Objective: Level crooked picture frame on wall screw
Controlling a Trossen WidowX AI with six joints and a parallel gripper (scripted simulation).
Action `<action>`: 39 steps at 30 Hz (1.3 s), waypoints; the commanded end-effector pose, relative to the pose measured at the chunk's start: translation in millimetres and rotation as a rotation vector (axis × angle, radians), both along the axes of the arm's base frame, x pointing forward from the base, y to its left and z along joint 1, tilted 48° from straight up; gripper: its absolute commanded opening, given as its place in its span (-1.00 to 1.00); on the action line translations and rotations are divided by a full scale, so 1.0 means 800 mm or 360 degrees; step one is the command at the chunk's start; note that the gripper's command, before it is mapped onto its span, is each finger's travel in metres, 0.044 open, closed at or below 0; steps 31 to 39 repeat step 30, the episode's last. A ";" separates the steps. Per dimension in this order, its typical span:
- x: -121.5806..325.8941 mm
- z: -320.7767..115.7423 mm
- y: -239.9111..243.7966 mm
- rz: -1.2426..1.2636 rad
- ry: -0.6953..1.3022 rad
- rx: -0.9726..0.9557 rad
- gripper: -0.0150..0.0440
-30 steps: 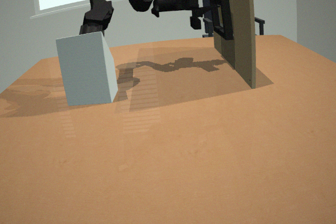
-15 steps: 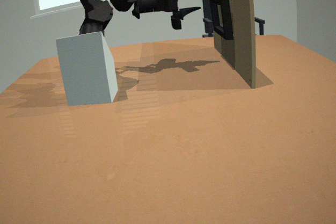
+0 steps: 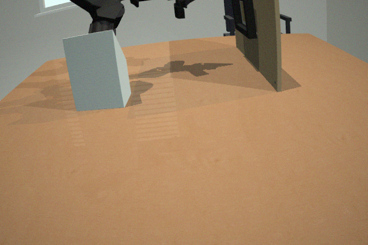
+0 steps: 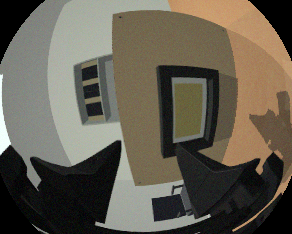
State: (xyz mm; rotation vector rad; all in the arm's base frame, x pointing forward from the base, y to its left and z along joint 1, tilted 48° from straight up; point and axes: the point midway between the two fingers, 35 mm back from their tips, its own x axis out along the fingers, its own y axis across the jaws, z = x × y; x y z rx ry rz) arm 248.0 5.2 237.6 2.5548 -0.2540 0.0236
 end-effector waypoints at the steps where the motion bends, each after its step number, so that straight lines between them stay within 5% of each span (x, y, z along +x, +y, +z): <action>1: -0.020 0.012 -0.017 -0.0002 -0.0005 0.0017 0.39; 39: -0.024 0.013 -0.020 -0.0002 -0.0004 0.0019 0.39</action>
